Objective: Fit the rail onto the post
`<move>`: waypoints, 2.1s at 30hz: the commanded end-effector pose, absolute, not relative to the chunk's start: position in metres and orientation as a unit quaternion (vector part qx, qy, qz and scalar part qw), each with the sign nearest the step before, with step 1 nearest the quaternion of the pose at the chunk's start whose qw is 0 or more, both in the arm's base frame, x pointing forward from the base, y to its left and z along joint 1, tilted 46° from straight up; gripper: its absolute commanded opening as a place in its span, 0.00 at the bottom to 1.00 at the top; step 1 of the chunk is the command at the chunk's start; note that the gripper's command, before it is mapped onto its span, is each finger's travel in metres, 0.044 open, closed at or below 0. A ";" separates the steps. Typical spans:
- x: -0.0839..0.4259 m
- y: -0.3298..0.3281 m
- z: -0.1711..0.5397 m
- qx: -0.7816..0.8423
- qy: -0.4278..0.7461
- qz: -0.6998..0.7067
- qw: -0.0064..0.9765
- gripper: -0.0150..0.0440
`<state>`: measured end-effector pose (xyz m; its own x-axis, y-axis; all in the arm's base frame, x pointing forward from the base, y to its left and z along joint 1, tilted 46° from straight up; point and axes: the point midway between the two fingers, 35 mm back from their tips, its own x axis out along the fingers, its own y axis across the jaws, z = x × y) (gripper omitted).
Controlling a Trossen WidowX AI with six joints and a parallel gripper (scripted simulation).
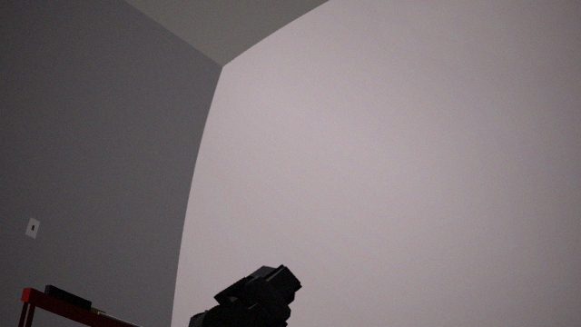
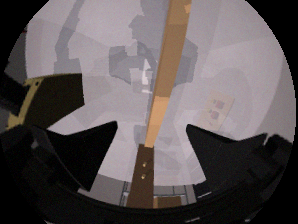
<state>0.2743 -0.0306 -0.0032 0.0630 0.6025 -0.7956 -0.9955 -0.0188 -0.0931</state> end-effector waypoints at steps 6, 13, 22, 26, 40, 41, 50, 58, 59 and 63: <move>0.279 -0.028 0.001 -0.273 0.263 0.618 0.689 1.00; 0.281 -0.022 -0.006 -0.274 0.263 0.618 0.689 1.00; 0.283 -0.012 -0.017 -0.274 0.263 0.618 0.689 1.00; 0.284 -0.008 -0.021 -0.274 0.263 0.618 0.689 1.00; 0.286 0.009 -0.036 -0.273 0.263 0.618 0.689 1.00; 0.286 0.010 -0.037 -0.273 0.263 0.618 0.689 1.00; 0.286 0.021 -0.047 -0.272 0.261 0.619 0.689 1.00; 0.286 0.022 -0.048 -0.272 0.261 0.619 0.689 0.78; 0.286 0.022 -0.048 -0.272 0.261 0.619 0.689 0.73; 0.286 0.022 -0.048 -0.272 0.261 0.619 0.689 0.56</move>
<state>0.2853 0.0219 -0.0481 0.0961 0.7086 -0.6991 -0.9952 0.0828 -0.0529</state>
